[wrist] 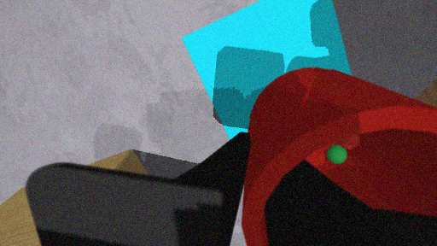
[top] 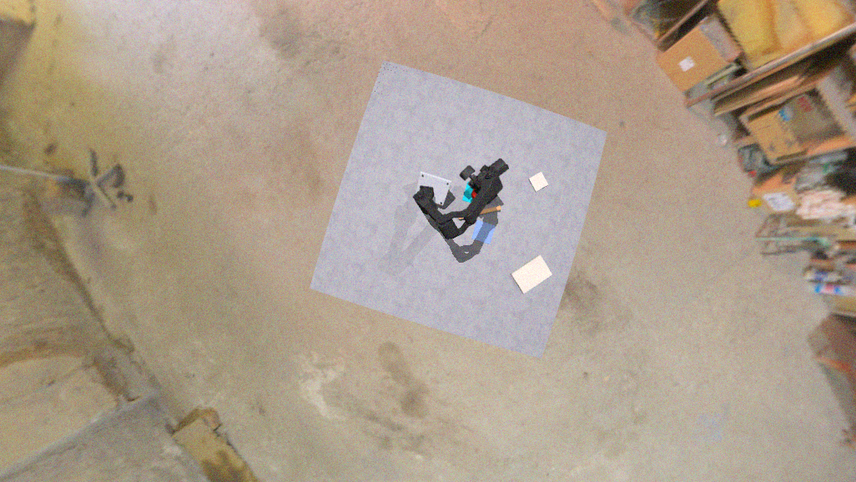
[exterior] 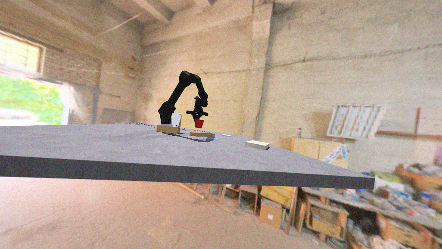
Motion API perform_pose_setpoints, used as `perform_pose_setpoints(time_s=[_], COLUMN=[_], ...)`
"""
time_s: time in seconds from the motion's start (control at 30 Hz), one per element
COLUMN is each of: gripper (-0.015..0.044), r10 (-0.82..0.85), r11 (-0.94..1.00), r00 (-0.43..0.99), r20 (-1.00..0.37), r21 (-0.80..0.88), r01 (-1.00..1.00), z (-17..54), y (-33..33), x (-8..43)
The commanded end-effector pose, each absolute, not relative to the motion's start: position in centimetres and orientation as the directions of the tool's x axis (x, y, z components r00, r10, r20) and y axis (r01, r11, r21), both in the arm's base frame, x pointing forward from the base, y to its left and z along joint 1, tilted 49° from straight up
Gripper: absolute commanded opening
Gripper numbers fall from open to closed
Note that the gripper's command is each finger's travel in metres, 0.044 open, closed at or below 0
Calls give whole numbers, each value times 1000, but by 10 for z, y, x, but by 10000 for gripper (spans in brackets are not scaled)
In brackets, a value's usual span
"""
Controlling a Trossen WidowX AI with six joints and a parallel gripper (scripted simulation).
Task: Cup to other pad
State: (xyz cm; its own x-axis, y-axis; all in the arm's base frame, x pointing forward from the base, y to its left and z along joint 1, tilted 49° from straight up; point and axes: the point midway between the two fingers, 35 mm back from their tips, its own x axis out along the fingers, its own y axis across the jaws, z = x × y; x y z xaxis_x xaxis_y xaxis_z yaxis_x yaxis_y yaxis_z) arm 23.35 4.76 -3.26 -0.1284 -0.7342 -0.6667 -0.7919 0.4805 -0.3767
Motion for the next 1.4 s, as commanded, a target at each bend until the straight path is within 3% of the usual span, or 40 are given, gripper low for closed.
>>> perform_pose_setpoints(time_s=[0.0, 1.37], gripper=[0, 0], r10=[-732, -733], r11=[485, 484], r00=[-129, -129], r20=[-669, -667], r21=[-377, -379], r01=[-789, -789], z=[-40, -79], y=[55, 22], x=[228, 218])
